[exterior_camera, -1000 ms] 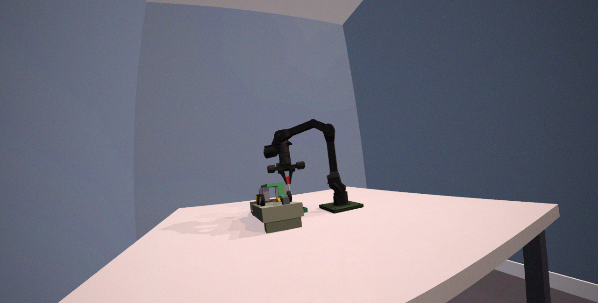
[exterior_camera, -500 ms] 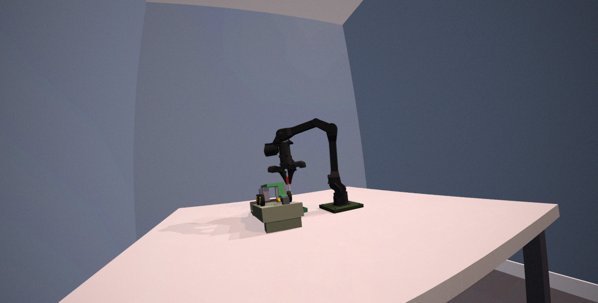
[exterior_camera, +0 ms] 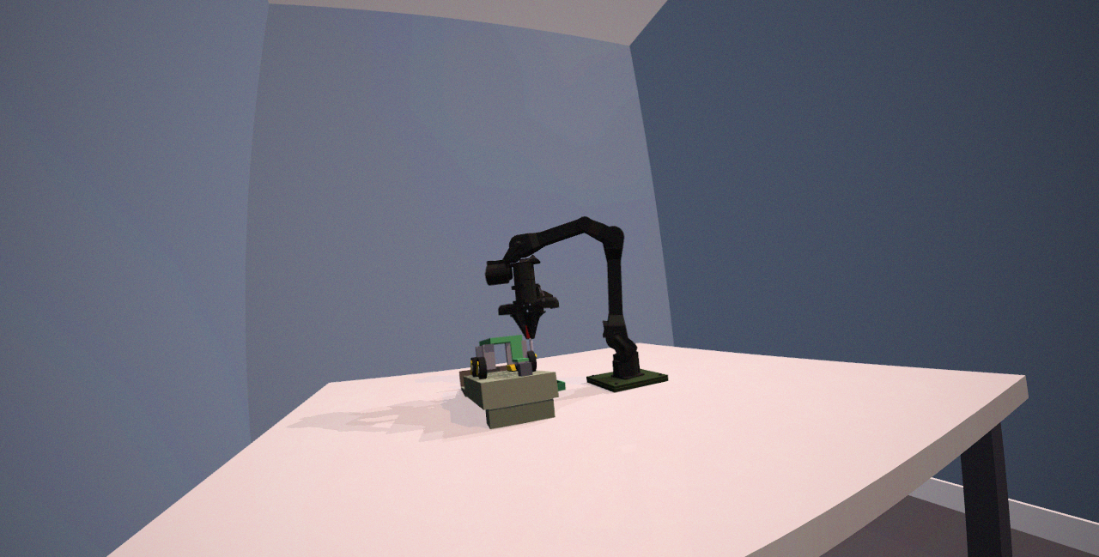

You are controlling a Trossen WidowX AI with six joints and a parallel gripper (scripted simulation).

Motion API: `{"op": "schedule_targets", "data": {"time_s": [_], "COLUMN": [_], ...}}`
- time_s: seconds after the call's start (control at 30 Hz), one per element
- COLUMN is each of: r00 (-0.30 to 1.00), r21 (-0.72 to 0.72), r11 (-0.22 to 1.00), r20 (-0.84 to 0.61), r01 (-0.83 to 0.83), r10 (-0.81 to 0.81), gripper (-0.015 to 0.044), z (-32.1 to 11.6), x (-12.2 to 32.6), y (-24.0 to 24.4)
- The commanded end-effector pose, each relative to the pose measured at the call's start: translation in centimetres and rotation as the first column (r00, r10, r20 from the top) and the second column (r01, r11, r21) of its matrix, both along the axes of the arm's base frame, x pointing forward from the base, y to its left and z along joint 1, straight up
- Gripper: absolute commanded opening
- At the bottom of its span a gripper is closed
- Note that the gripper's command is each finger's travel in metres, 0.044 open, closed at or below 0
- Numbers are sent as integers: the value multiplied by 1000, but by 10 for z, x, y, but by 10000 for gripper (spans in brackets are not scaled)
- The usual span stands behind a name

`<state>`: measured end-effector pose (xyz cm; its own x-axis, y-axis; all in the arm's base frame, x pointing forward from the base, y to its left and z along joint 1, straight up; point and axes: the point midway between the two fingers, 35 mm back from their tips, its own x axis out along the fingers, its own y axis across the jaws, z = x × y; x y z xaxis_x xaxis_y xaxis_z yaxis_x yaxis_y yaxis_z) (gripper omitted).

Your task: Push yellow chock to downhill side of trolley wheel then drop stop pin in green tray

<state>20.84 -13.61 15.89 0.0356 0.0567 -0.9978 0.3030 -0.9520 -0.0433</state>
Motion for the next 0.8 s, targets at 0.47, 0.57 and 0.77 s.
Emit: {"op": "schedule_targets", "data": {"time_s": [0.47, 0.57, 0.77], "r00": [949, 948, 947], "r21": [-57, -57, -58], "r11": [948, 947, 946], "r20": [-16, -17, -19], "r01": [314, 316, 319], "r10": [-316, -318, -321], "gripper": [0, 0, 0], "z": [-1, -6, -19], "x": [-1, -6, -19], "y": [3, 3, 5]}}
